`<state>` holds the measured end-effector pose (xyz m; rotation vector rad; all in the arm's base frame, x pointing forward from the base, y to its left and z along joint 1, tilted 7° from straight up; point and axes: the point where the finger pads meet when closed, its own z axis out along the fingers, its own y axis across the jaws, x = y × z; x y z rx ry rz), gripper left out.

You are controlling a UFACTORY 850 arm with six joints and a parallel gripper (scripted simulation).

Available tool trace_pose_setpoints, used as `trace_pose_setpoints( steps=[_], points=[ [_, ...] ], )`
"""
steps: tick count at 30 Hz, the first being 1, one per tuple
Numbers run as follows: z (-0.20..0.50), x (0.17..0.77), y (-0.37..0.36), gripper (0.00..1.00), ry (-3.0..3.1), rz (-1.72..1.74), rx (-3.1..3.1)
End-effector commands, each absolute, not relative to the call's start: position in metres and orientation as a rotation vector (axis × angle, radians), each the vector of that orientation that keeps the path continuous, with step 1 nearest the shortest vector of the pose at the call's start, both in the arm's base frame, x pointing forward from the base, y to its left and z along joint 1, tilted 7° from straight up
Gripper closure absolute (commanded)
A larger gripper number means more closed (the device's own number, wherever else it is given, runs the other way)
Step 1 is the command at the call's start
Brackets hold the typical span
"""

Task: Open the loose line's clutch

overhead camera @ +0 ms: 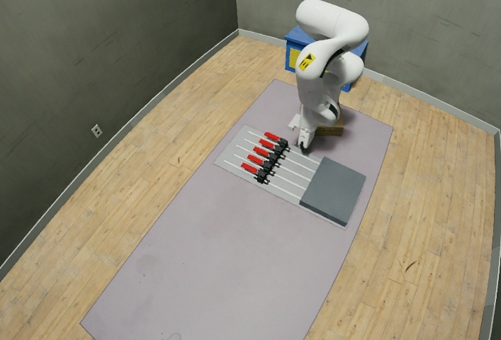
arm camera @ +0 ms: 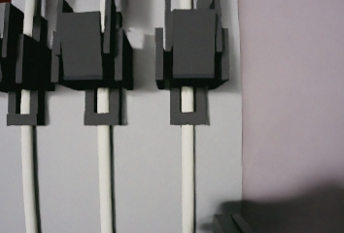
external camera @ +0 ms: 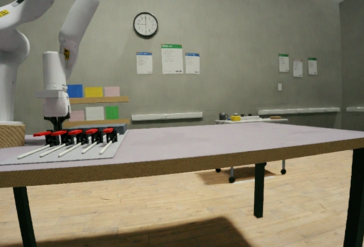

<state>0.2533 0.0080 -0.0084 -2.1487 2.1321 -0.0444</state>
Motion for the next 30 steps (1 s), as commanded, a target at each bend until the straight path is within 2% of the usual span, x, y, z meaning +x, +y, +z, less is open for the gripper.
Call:
trace_pose_setpoints(
  steps=[1,30],
  points=[
    [-0.029,0.256,0.010,1.00,2.131,-0.048,-2.148],
    [-0.042,0.261,0.010,1.00,2.131,-0.048,-2.148]
  ],
)
